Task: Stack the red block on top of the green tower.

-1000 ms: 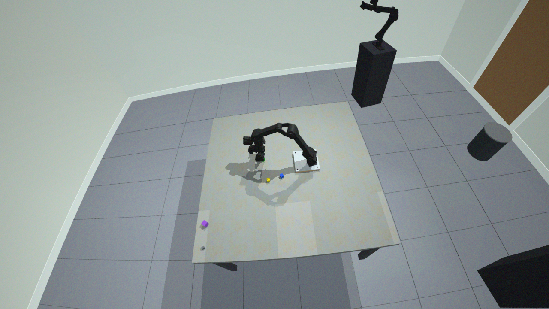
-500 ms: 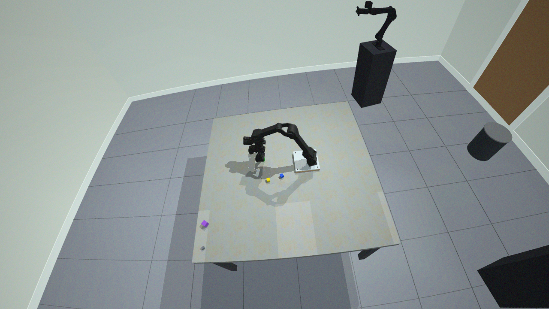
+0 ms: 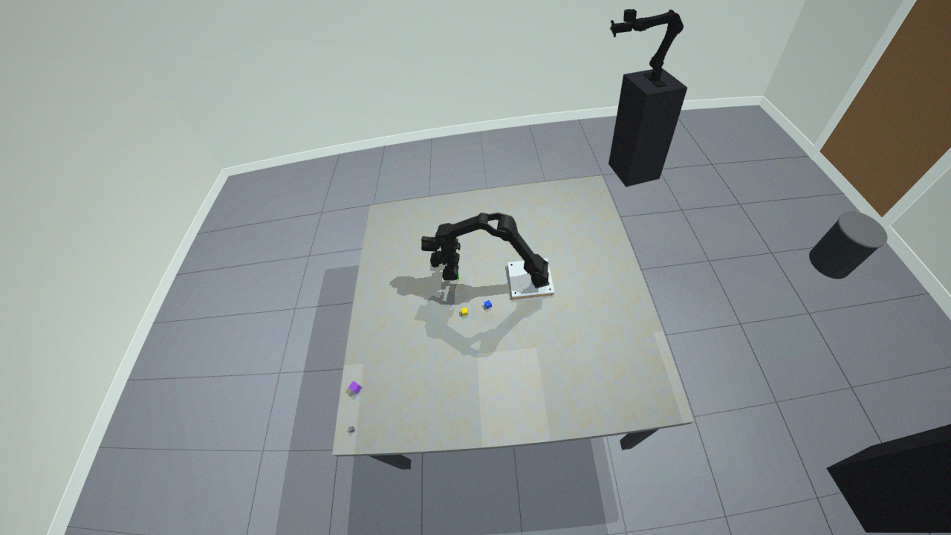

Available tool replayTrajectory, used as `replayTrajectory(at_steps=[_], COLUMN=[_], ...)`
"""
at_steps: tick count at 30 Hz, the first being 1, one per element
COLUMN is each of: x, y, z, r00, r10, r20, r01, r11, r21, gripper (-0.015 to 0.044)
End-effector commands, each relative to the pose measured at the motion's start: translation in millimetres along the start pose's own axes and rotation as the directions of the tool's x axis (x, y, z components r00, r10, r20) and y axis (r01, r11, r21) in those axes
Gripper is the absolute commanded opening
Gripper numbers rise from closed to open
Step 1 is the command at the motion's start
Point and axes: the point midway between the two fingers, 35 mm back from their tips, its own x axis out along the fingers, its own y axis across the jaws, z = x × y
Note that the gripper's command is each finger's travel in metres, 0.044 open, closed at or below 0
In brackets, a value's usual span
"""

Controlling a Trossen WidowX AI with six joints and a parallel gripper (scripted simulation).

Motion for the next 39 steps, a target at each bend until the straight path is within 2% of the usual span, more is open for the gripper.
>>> replayTrajectory(at_steps=[1, 3, 20, 39], x=[-1.7, -6.7, -0.9, -0.9], y=[0.2, 0.2, 0.1, 0.1], z=[0.1, 0.3, -0.6, -0.6], r00=[1.0, 1.0, 1.0, 1.0], r10=[0.002, 0.002, 0.0, 0.0], r20=[0.0, 0.0, -0.003, -0.003], r01=[-0.002, -0.002, 0.0, 0.0], r11=[1.0, 1.0, 1.0, 1.0], r21=[0.007, 0.007, 0.0, 0.0], gripper=[0.0, 0.0, 0.044, 0.044])
